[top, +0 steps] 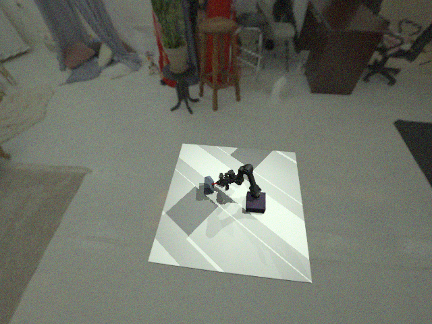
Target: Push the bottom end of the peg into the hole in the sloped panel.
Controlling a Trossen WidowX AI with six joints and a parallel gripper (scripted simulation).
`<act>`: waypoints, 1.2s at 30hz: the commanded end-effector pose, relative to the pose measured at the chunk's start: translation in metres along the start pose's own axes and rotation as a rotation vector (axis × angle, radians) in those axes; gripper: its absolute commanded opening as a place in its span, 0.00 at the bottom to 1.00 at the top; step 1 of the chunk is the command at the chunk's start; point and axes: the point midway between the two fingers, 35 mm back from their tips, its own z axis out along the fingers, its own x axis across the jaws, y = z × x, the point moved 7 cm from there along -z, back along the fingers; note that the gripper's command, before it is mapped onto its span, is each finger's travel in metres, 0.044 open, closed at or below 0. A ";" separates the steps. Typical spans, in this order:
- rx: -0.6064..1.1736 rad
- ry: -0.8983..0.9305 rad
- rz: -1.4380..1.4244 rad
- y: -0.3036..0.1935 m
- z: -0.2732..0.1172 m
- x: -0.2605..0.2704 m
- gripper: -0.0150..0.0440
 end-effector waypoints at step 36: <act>-0.004 0.005 0.000 0.001 0.013 0.000 0.25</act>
